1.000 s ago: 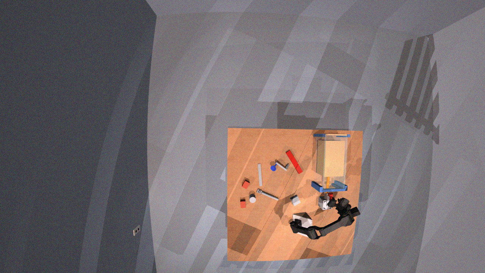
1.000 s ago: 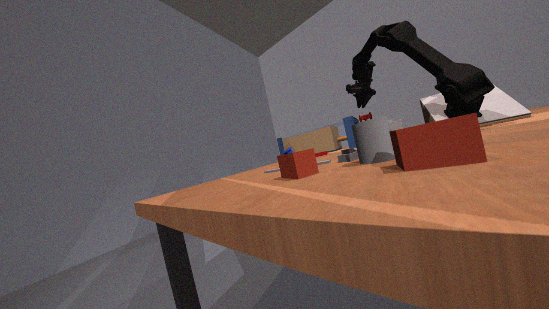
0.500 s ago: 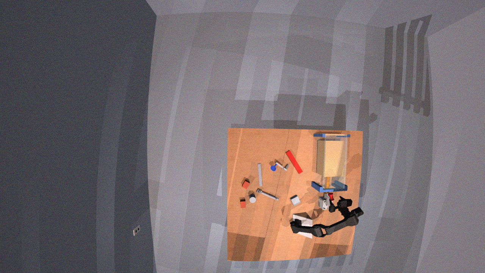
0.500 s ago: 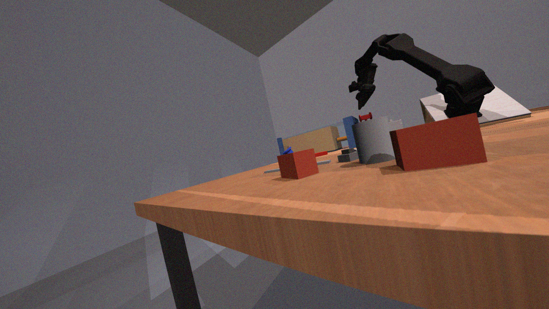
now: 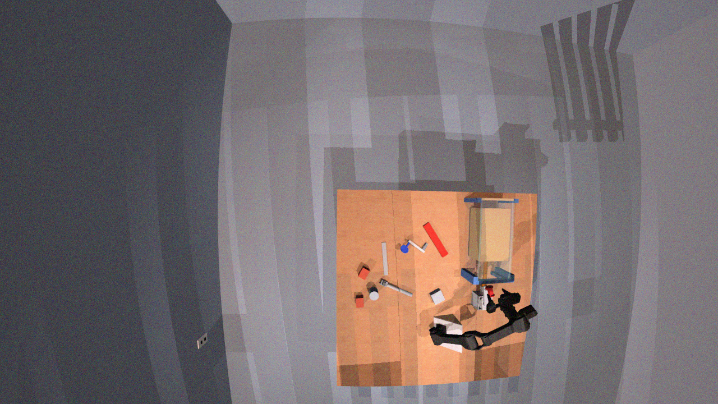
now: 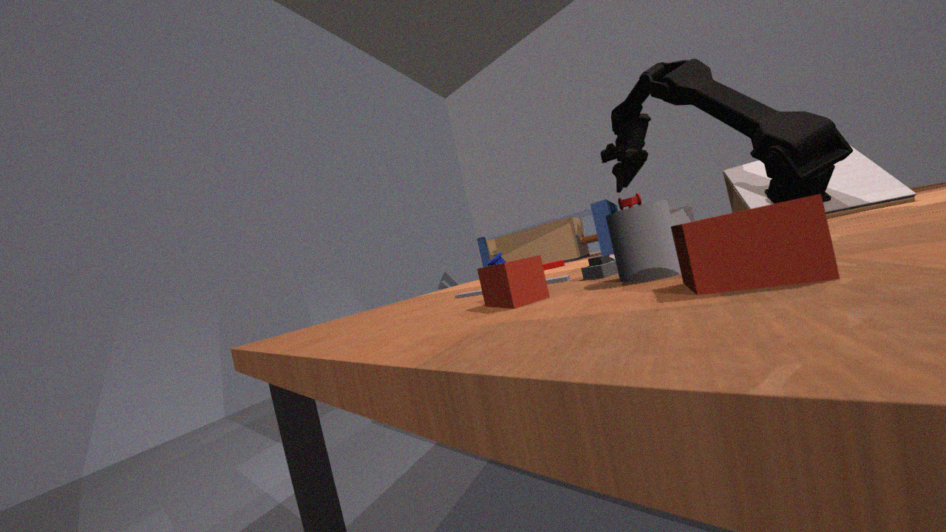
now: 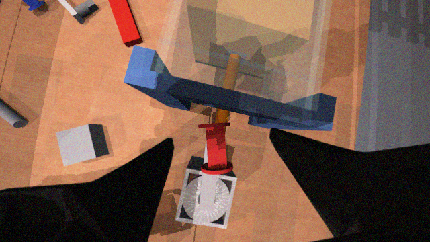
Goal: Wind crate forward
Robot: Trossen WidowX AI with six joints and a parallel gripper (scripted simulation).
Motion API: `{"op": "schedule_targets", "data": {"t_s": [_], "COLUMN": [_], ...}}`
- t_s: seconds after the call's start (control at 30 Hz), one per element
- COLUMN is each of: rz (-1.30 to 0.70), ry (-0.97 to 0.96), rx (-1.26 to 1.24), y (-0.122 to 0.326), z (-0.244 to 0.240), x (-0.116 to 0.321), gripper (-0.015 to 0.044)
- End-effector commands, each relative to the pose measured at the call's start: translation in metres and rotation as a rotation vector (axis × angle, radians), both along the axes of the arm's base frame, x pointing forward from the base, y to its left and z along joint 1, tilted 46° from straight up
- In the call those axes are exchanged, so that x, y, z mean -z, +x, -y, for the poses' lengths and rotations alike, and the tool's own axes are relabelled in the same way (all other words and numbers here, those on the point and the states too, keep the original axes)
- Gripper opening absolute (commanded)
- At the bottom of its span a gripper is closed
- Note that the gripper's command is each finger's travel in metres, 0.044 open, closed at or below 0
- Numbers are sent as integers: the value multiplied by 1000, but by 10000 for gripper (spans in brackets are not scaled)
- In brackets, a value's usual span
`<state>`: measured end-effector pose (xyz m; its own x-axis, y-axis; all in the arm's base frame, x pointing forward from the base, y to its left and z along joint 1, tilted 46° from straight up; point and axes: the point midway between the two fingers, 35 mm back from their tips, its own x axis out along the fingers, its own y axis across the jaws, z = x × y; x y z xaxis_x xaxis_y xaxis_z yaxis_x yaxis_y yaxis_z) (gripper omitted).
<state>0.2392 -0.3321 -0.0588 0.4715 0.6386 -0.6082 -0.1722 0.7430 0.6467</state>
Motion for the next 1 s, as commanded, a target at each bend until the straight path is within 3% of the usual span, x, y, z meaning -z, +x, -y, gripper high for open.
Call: {"op": "schedule_targets", "data": {"t_s": [0.0, 0.97], "rz": [-2, -12], "ry": [11, 33], "rx": [3, 6], "y": [1, 3], "z": [-6, -38], "x": [5, 38], "gripper": [440, 440]}}
